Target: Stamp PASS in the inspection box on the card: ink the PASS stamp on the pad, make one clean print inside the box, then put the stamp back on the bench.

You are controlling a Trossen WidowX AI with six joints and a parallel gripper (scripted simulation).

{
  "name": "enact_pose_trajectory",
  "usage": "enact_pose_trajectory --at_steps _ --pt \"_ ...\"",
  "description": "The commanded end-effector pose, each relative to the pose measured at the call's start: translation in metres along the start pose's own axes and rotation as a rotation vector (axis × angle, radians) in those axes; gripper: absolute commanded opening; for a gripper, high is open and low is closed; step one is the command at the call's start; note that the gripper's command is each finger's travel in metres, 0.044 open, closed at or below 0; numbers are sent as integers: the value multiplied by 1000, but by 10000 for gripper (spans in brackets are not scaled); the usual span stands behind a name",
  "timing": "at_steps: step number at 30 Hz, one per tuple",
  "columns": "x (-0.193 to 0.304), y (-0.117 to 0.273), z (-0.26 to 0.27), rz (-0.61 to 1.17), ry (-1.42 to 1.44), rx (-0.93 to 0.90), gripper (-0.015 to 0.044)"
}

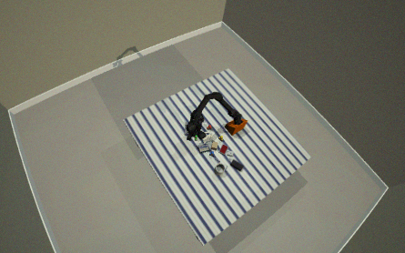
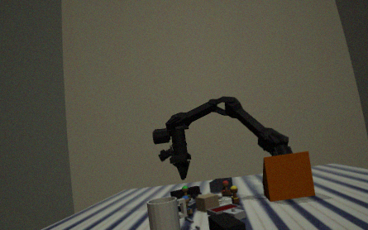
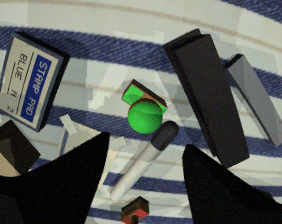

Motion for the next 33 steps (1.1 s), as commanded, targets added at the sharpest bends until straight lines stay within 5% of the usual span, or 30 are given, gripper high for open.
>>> enact_pose_trajectory --at_steps 1,33 --pt "-1 -5 0 -1 -3 6 216" --pt "-1 -57 0 -2 -3 7 216"
Point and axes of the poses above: the point midway between the two fingers, 35 mm back from their tips, its own y axis back along the fingers, its own z axis across the jaws, x = y × z, the point moved 1 cm from there along y, back along the fingers, and after that the axes turned 12 degrees about -y, right-handed, at the moved point
